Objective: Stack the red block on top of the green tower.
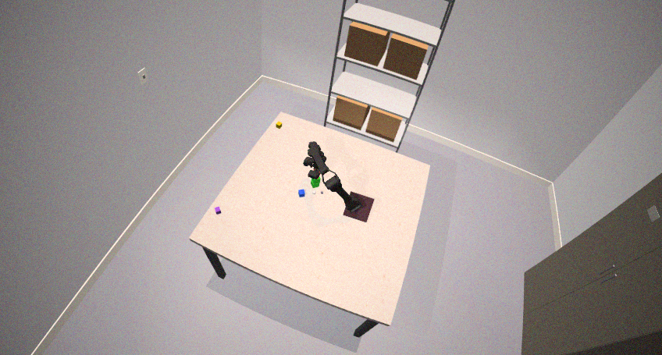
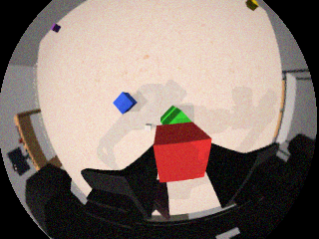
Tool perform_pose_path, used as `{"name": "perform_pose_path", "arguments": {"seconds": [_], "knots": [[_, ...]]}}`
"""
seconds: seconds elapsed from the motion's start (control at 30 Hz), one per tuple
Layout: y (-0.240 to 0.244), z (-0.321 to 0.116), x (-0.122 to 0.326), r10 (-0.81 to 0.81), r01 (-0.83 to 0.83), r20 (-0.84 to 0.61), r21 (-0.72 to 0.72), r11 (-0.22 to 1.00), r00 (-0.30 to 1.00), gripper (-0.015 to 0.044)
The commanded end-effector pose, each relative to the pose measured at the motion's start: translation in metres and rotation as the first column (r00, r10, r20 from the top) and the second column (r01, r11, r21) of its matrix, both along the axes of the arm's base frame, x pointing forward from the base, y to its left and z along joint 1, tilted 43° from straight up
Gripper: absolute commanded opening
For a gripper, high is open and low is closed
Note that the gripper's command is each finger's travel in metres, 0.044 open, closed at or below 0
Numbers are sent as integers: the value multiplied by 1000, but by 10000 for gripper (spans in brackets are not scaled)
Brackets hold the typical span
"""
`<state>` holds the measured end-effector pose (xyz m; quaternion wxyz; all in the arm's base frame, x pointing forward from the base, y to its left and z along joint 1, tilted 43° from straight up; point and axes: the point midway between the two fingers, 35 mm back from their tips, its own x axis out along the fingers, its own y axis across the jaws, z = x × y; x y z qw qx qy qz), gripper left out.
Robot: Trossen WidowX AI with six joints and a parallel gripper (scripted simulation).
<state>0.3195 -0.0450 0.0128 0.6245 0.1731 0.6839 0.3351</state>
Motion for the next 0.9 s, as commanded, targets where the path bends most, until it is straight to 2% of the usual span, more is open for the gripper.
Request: {"name": "perform_pose_path", "arguments": {"seconds": [0.0,0.47,0.87], "knots": [[-10,-10,3,4,-4,5,-4,1000,1000,0],[9,-31,-2,4,-4,5,-3,1000,1000,0],[9,-32,-3,4,-4,5,-3,1000,1000,0]]}}
